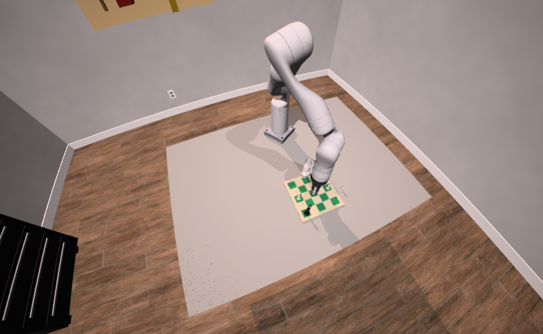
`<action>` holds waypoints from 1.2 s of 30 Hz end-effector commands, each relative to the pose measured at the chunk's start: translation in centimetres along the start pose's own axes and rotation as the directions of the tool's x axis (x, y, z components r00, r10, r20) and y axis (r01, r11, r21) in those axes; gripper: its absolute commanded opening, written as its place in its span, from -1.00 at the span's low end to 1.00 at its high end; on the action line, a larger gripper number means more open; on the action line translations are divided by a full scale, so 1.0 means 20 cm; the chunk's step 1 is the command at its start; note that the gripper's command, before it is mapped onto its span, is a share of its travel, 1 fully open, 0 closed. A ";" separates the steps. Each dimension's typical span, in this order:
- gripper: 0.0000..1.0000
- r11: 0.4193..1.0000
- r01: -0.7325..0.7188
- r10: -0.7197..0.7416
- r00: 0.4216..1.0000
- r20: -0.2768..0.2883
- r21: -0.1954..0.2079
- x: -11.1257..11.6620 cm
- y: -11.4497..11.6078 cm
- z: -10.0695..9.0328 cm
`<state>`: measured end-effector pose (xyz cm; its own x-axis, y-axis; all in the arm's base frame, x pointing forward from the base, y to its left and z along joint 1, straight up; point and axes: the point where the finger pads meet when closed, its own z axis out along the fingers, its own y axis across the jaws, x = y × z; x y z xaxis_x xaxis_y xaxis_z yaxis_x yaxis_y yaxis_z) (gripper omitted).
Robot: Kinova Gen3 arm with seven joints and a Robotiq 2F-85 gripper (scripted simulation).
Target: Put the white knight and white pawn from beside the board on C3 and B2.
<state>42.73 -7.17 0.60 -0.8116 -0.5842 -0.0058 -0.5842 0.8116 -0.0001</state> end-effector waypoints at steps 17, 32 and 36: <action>-0.27 1.000 0.000 0.000 1.000 0.001 0.001 0.00 0.00 -0.02; -0.27 1.000 0.000 0.000 1.000 0.001 0.001 0.00 0.00 -0.31; -0.27 1.000 0.000 0.000 1.000 0.001 0.001 0.00 0.00 -0.40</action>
<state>42.20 -6.63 7.21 -0.8064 -0.5913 0.0050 -0.5912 0.8063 0.0186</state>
